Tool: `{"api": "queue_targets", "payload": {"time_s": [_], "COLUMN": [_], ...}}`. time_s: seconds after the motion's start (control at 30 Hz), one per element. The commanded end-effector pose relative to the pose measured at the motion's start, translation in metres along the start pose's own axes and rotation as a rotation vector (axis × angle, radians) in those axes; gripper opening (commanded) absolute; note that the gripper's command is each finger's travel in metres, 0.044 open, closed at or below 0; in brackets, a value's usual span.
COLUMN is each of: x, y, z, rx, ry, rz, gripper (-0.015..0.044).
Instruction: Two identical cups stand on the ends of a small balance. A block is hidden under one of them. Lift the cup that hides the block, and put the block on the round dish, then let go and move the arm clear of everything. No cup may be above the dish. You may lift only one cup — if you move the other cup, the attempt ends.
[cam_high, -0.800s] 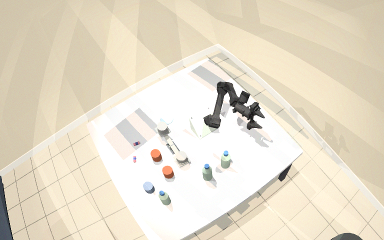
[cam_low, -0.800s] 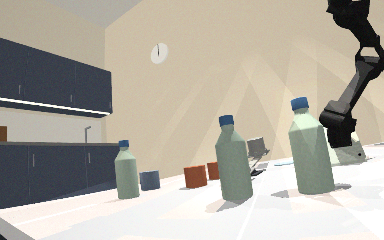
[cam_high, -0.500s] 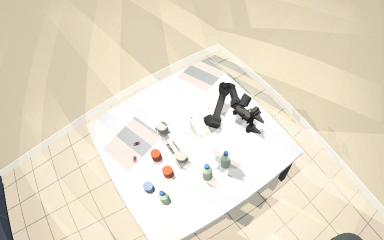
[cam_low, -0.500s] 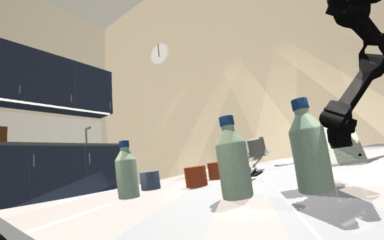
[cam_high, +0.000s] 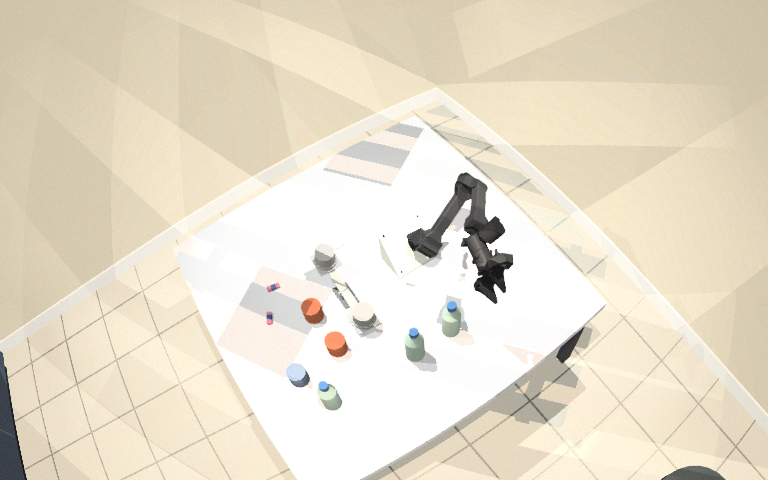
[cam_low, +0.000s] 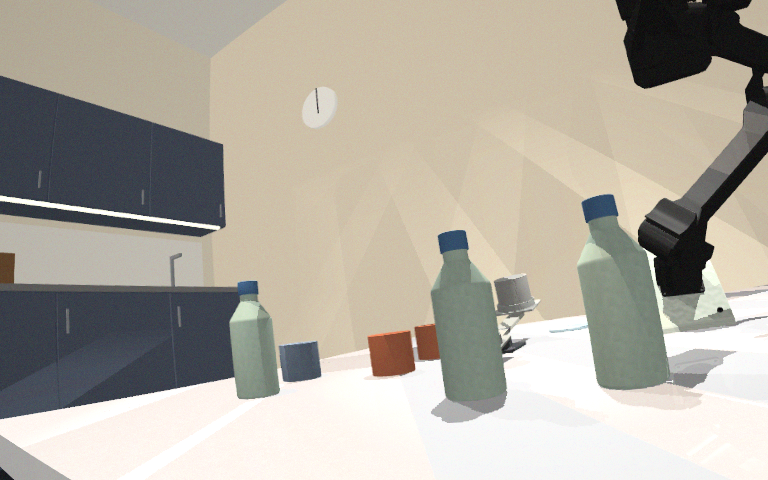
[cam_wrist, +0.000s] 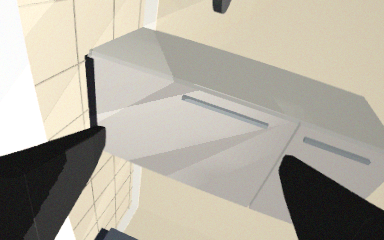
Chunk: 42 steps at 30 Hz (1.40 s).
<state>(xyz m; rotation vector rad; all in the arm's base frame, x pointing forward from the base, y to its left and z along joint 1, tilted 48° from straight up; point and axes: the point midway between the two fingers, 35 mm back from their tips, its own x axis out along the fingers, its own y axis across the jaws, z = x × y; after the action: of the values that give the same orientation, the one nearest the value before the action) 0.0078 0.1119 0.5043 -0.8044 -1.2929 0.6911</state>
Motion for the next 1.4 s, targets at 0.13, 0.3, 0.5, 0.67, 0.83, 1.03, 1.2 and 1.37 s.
{"api": "queue_targets", "payload": {"time_s": [0.13, 0.3, 0.5, 0.67, 0.83, 1.03, 1.2, 1.37], "x": [0.012, 0.015, 0.009, -0.004, -0.023, -0.051, -0.078, -0.107], "y": [0.025, 0.046, 0.072, 0.087, 0.101, 0.118, 0.13, 0.14], "z": [-0.045, -0.08, -0.125, -0.162, -0.195, -0.229, -0.253, -0.272], "rx": [0.09, 0.129, 0.195, 0.253, 0.318, 0.424, 0.522, 0.622], "ry": [0.165, 0.282, 0.438, 0.576, 0.713, 0.859, 0.978, 1.093], "rz": [0.078, 0.155, 0.243, 0.284, 0.313, 0.351, 0.366, 0.364], "gripper": [0.044, 0.044, 0.044, 0.044, 0.044, 0.044, 0.044, 0.044]}}
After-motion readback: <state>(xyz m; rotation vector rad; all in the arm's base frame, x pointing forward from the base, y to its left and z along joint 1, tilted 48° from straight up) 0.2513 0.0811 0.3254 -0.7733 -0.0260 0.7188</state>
